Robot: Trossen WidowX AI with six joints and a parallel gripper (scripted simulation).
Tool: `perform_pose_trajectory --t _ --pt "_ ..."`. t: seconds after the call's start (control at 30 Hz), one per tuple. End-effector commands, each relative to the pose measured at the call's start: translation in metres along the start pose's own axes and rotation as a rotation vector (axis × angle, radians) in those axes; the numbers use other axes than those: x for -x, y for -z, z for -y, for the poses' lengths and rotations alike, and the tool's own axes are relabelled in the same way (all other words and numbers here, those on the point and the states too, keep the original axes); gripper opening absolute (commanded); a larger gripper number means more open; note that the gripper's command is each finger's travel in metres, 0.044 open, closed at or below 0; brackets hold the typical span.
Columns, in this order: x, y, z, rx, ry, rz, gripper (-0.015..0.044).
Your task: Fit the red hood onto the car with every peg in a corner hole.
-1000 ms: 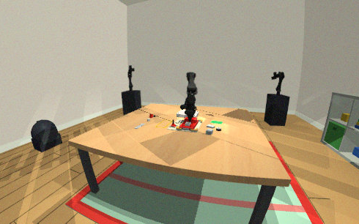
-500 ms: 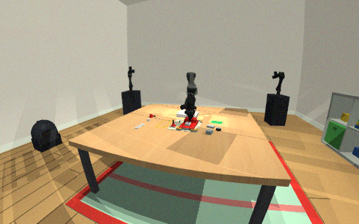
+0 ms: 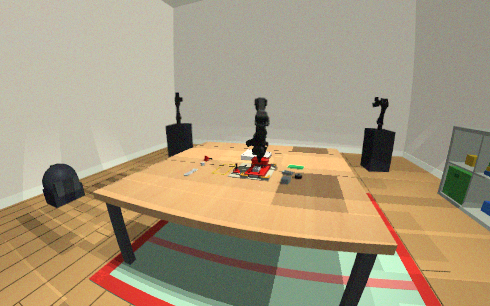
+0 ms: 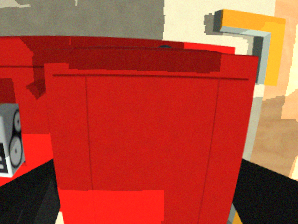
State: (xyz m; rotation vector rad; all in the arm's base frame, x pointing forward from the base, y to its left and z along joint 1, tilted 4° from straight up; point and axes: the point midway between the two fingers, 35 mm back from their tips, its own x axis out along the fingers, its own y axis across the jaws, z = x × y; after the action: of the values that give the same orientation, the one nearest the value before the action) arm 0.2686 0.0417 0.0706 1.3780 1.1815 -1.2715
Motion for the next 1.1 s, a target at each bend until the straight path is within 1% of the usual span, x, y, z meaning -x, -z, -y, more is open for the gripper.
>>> perform_pose_trajectory --t 0.0,0.37,0.53,0.57,1.07 --pt "0.015 0.001 -0.001 0.006 -0.013 -0.004 0.0" --pt "0.048 0.001 -0.001 0.006 -0.013 -0.003 0.0" --pt "0.054 0.001 -0.001 0.006 -0.013 -0.003 0.0" --pt "0.049 0.001 -0.002 0.006 -0.008 -0.002 0.0" --pt "0.054 0.001 -0.029 0.464 -0.008 0.001 0.0"
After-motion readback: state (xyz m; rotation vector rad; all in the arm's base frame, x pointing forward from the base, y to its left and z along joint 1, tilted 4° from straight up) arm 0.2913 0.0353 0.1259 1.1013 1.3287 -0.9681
